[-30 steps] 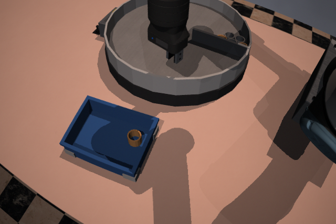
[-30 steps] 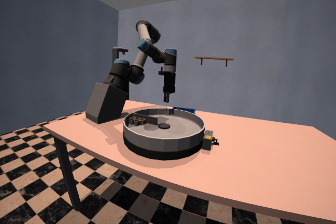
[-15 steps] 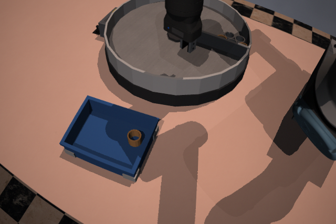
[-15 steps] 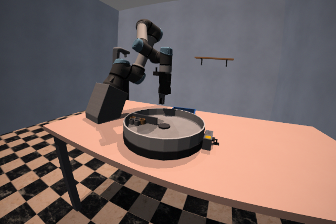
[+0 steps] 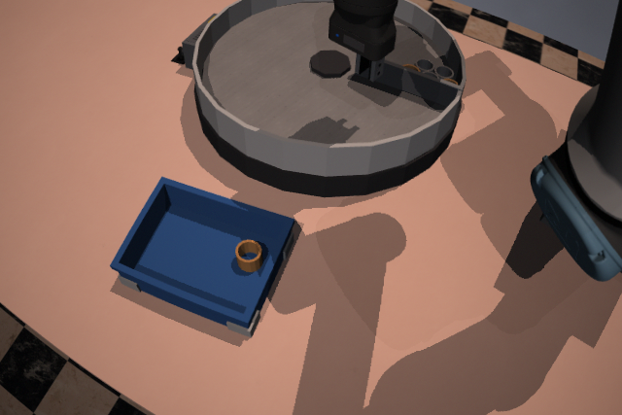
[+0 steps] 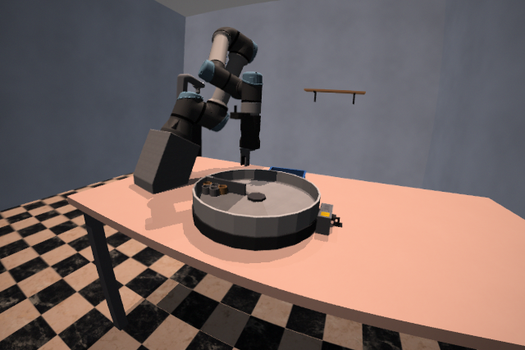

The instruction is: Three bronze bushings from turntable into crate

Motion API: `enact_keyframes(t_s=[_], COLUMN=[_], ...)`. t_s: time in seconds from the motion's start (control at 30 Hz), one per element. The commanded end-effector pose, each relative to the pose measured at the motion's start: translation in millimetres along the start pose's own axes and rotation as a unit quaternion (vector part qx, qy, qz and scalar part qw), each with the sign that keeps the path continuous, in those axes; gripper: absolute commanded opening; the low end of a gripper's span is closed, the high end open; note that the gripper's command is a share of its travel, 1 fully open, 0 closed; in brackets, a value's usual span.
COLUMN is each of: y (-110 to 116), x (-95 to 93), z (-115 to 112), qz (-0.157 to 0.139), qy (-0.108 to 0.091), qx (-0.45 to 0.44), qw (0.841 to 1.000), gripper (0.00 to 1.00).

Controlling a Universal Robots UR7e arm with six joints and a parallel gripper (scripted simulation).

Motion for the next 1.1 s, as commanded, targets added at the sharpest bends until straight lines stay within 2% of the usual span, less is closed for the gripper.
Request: enact_keyframes(t_s=[0.0, 0.2, 0.37, 0.77, 0.93, 1.07], y=[-6, -6, -57, -57, -108, -108], x=[-0.6, -0.6, -3.9, -3.9, -7.3, -7.3], z=[0, 0, 6, 6, 12, 12], qz=[0.000, 0.000, 0.000, 0.000, 0.000, 0.000], qy=[-0.001, -0.001, -0.001, -0.001, -0.001, -0.001], qx=[0.001, 0.001, 0.001, 0.001, 0.001, 0.001], qw=[1.000, 1.000, 1.000, 1.000, 1.000, 1.000], gripper=[0.40, 0.40, 0.40, 0.40, 0.40, 0.40])
Point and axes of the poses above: the point where the finger pads meet when closed, its own x axis back along the fingers, its own z axis across the jaws, y = z × x, the point moved 9 cm from there along x, back along the fingers, and after that the axes turned 9 degrees about x, right-handed, at the moved point
